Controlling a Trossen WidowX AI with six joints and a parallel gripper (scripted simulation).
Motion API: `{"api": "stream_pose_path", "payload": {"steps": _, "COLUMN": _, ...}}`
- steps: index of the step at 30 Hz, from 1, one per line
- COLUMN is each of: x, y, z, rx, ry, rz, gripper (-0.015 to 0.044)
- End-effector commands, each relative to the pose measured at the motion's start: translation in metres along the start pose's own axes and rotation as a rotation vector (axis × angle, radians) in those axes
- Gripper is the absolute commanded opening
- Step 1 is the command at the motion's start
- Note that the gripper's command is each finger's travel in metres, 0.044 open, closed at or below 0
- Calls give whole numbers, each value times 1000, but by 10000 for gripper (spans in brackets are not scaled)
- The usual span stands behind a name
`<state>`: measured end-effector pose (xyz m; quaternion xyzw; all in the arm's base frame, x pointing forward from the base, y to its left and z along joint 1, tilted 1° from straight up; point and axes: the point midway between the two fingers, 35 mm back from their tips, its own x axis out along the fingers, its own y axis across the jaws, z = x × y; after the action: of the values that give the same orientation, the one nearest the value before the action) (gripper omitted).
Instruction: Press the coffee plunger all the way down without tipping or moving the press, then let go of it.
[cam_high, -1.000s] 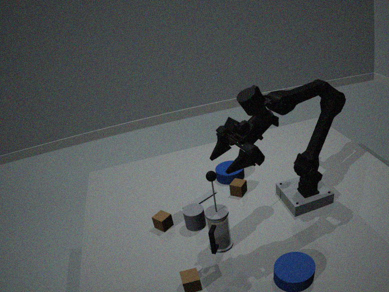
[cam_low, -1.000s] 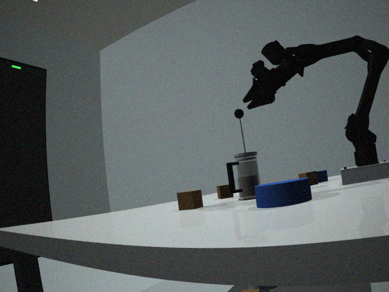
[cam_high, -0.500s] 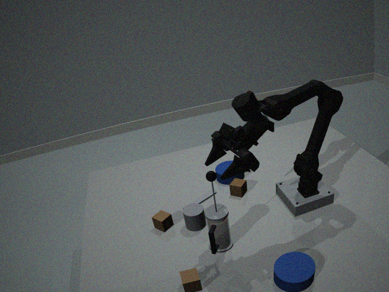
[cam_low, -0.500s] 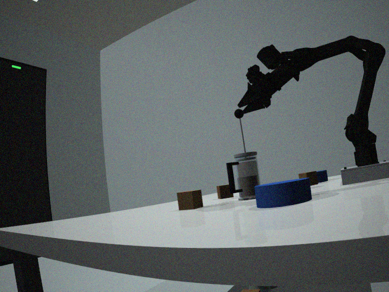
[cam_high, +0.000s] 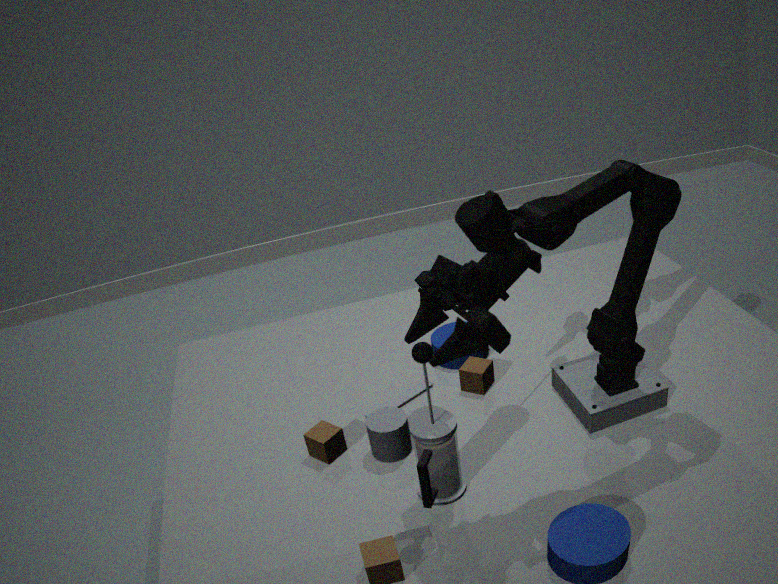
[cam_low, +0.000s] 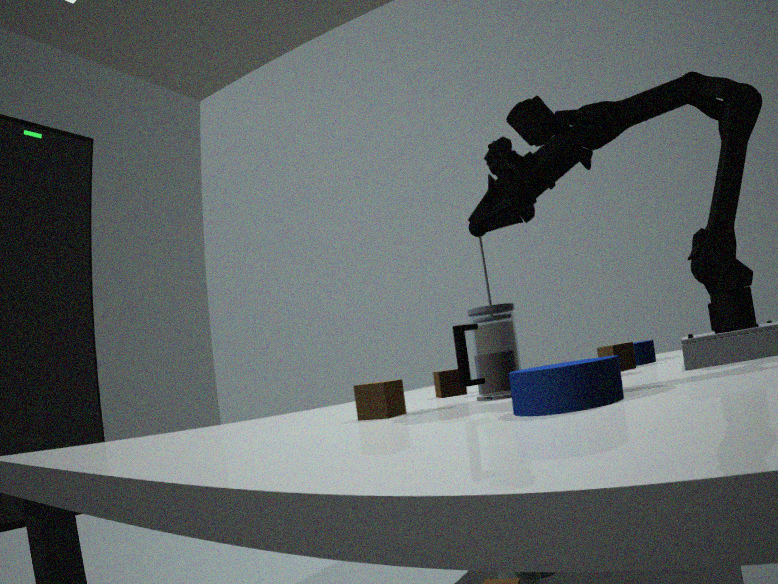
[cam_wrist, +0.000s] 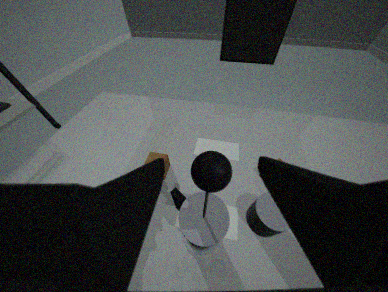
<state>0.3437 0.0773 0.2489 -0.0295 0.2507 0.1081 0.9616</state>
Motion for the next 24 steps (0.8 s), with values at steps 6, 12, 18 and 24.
{"api": "stream_pose_path", "payload": {"steps": 6, "x": 1, "y": 0, "z": 0, "rx": 5, "ry": -2, "rz": 2, "gripper": 125}}
{"api": "stream_pose_path", "payload": {"steps": 12, "x": 1, "y": 0, "z": 0, "rx": 5, "ry": -2, "rz": 2, "gripper": 121}}
{"api": "stream_pose_path", "payload": {"steps": 18, "x": 2, "y": 0, "z": -1, "rx": 5, "ry": -2, "rz": 2, "gripper": 121}}
{"api": "stream_pose_path", "payload": {"steps": 24, "x": 8, "y": 0, "z": -8, "rx": 5, "ry": -2, "rz": 2, "gripper": 121}}
